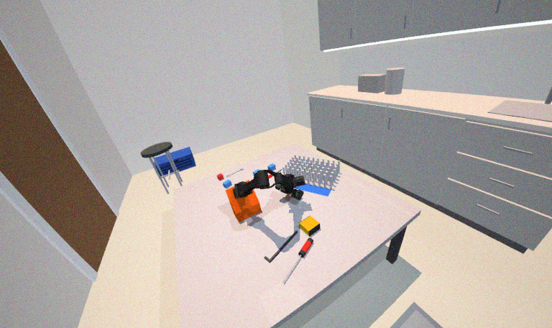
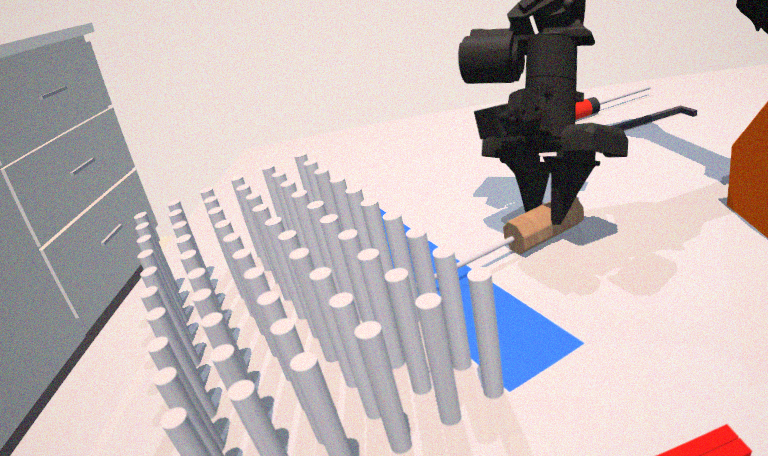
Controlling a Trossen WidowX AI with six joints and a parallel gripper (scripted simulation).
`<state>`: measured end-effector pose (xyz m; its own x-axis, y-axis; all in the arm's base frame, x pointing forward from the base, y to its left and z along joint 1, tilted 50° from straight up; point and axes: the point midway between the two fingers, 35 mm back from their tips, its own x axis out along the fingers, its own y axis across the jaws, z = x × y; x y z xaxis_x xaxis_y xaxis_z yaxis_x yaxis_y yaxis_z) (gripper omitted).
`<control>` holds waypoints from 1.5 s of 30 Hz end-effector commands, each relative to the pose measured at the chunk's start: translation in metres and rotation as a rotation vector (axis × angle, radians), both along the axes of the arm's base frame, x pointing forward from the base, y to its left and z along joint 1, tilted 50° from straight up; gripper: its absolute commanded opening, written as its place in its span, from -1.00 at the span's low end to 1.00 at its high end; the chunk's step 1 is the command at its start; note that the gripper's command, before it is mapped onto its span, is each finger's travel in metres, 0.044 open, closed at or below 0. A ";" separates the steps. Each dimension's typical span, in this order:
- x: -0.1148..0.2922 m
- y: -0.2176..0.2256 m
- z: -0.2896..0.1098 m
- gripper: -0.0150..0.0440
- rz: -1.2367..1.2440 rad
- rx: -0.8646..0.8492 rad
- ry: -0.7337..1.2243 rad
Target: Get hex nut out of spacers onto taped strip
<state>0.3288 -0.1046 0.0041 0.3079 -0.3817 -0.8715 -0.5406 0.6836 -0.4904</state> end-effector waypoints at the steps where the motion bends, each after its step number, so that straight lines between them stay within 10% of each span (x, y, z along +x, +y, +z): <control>1: -0.004 -0.002 0.003 -0.49 -0.001 -0.005 -0.001; 45: -0.029 -0.014 0.013 -0.49 0.000 -0.012 0.000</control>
<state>0.3035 -0.1173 0.0145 0.3083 -0.3882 -0.8685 -0.5409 0.6795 -0.4957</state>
